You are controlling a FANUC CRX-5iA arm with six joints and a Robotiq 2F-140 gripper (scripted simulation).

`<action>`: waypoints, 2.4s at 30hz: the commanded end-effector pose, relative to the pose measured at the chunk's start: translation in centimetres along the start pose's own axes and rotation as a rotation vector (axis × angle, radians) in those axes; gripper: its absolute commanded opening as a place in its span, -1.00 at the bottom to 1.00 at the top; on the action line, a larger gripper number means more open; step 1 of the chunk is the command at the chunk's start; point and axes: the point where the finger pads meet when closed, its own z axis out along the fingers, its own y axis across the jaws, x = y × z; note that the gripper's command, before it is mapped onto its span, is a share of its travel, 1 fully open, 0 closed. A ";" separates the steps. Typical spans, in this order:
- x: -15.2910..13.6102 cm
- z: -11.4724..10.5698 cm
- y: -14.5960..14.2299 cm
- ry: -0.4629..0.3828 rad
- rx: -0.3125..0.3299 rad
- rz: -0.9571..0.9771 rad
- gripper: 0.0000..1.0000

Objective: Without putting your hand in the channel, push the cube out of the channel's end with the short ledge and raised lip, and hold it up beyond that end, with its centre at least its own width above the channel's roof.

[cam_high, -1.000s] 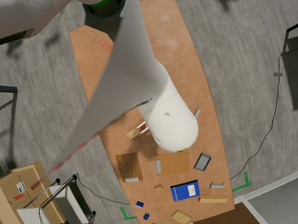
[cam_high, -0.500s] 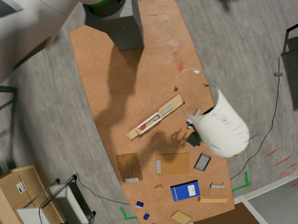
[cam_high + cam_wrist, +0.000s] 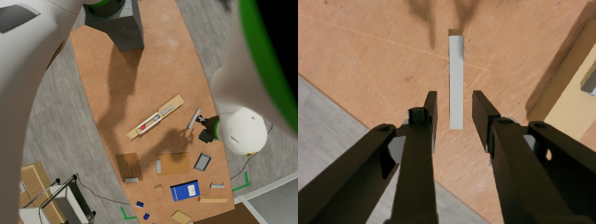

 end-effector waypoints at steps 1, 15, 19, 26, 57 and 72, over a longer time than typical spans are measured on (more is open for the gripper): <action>0.3 -0.1 -0.3 -0.040 -0.072 -0.005 -0.39; 0.3 -0.1 -0.3 -0.040 -0.072 -0.005 -0.39; 0.3 -0.1 -0.3 -0.040 -0.072 -0.005 -0.39; 0.3 0.3 -0.2 -0.040 -0.072 -0.005 -0.39; -0.1 9.7 0.4 -0.040 -0.072 -0.005 -0.39; -0.1 11.3 0.5 -0.040 -0.072 -0.005 -0.39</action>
